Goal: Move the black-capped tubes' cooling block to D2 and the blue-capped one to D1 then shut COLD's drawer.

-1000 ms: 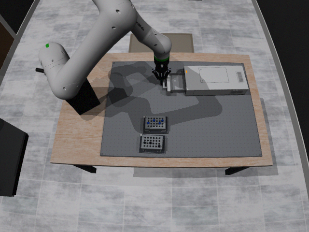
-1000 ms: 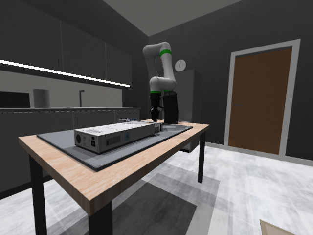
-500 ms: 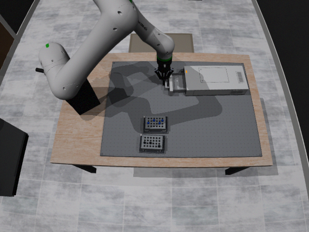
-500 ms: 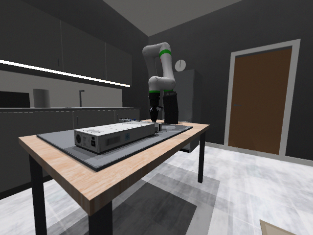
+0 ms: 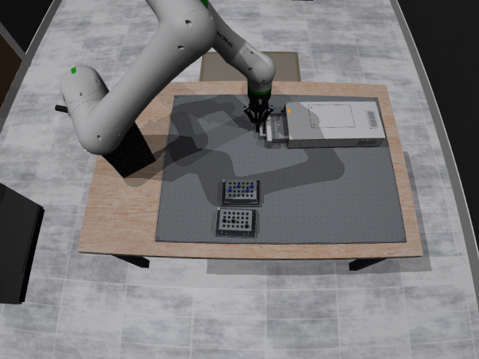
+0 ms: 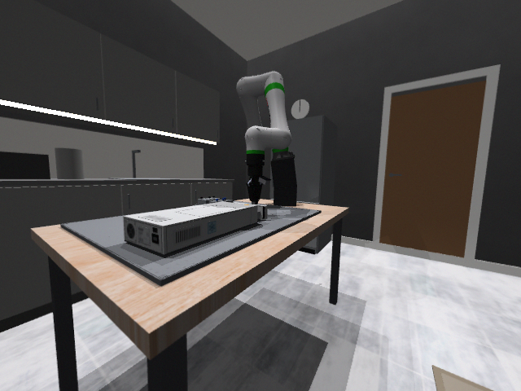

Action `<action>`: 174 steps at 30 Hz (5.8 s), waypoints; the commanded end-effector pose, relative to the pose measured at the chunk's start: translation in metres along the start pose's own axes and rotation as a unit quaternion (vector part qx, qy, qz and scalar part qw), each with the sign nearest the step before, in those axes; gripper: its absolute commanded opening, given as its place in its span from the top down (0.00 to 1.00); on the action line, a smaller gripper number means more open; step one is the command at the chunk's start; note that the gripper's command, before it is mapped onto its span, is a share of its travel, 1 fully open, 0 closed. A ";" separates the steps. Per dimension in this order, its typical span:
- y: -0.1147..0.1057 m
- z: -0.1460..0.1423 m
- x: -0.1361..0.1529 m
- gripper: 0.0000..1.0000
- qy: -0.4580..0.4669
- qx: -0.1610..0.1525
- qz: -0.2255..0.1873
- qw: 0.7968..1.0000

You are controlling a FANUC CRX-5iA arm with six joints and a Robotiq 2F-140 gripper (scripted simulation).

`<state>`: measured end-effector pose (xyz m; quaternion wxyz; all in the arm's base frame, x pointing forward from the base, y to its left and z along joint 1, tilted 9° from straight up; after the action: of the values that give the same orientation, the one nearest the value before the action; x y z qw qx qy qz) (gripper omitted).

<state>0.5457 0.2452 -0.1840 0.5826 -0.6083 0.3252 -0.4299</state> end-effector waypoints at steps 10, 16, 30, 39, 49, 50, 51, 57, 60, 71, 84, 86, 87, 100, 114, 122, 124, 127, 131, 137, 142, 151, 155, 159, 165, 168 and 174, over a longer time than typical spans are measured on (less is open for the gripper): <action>-0.001 0.015 0.003 0.90 0.000 0.001 0.000 1.000; -0.001 0.020 0.004 0.90 0.000 0.001 0.000 1.000; -0.001 0.036 0.007 0.90 0.000 0.001 0.000 1.000; -0.001 0.042 0.008 0.90 0.000 0.001 0.000 1.000; -0.001 0.044 0.008 0.90 0.000 0.001 0.000 1.000; -0.001 0.045 0.008 0.90 0.000 0.001 0.000 1.000; -0.001 0.045 0.008 0.90 0.000 0.001 0.000 1.000; -0.001 0.047 0.009 0.90 0.000 0.001 0.000 1.000; -0.001 0.048 0.009 0.90 0.000 0.001 0.000 1.000; -0.001 0.051 0.010 0.90 0.000 0.001 0.000 1.000; -0.001 0.055 0.010 0.90 0.000 0.001 0.000 1.000; -0.001 0.055 0.010 0.90 0.000 0.001 0.000 1.000; -0.001 0.056 0.011 0.90 0.000 0.001 0.000 1.000; -0.001 0.059 0.011 0.90 0.000 0.001 0.000 1.000; -0.001 0.063 0.012 0.90 0.000 0.001 0.000 1.000; -0.001 0.066 0.013 0.90 0.000 0.001 0.000 1.000; -0.001 0.066 0.013 0.90 0.000 0.001 0.000 1.000; -0.001 0.067 0.013 0.90 0.000 0.001 0.000 1.000; -0.001 0.068 0.013 0.90 0.000 0.001 0.000 1.000; -0.001 0.070 0.013 0.90 0.000 0.001 0.000 1.000; -0.001 0.072 0.014 0.90 0.000 0.001 0.000 1.000; -0.001 0.074 0.014 0.90 0.000 0.001 0.000 1.000; -0.001 0.074 0.014 0.90 0.000 0.001 0.000 1.000; -0.001 0.074 0.014 0.90 0.000 0.001 0.000 1.000; -0.001 0.074 0.014 0.90 0.000 0.001 0.000 1.000; -0.001 0.074 0.014 0.90 0.000 0.001 0.000 1.000; -0.001 0.074 0.014 0.90 0.000 0.001 0.000 1.000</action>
<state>0.6178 0.2639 -0.1784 0.5826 -0.6083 0.3252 -0.4299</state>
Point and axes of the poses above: the point where the finger pads meet when closed, its own y axis out along the fingers, its own z axis across the jaws, x = y × z, the point moved 8 cm from there along -y, back along the fingers, and after that the axes turned 11 degrees about -y, right-handed, at the moved point
